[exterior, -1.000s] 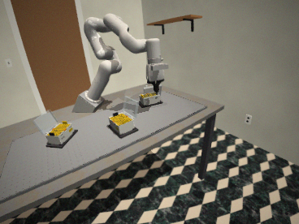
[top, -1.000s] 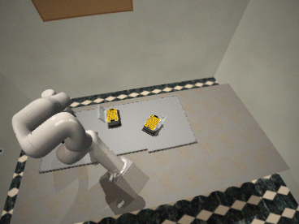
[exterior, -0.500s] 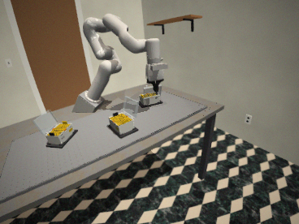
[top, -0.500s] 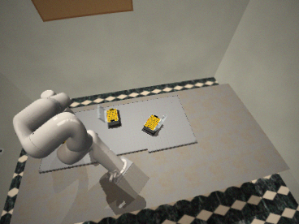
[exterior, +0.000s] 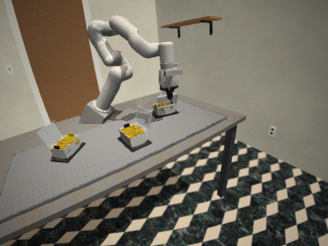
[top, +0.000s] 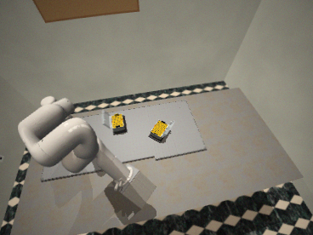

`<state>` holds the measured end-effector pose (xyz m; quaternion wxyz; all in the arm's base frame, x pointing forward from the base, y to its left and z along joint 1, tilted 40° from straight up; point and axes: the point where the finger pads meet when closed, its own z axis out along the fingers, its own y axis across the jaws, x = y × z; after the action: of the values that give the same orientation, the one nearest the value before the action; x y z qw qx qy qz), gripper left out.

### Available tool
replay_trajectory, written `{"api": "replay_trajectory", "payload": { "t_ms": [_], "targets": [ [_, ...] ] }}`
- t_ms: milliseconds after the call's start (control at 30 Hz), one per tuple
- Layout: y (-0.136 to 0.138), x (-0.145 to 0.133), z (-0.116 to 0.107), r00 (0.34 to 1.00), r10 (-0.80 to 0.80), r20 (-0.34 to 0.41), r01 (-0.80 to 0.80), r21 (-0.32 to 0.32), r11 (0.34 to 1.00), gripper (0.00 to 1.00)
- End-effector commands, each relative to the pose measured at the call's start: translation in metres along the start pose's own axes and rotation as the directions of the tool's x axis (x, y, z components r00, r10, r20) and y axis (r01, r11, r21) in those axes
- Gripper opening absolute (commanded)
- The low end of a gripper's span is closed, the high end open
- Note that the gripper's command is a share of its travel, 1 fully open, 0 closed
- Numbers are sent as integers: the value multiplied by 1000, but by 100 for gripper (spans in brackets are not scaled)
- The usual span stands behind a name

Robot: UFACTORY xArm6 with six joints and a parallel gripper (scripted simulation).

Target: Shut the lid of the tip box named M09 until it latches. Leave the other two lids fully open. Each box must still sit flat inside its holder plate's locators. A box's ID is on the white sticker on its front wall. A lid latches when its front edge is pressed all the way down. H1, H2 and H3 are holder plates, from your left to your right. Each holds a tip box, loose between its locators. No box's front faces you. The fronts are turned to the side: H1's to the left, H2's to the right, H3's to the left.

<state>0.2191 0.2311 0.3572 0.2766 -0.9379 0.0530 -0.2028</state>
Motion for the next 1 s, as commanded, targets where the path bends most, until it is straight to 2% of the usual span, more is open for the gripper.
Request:
{"api": "replay_trajectory", "payload": {
  "t_ms": [0,967],
  "targets": [
    [-1,-6,-2,1000,0,-3,0,2,1000,0],
    [-1,-39,-7,1000,0,-3,0,2,1000,0]
  ]
}}
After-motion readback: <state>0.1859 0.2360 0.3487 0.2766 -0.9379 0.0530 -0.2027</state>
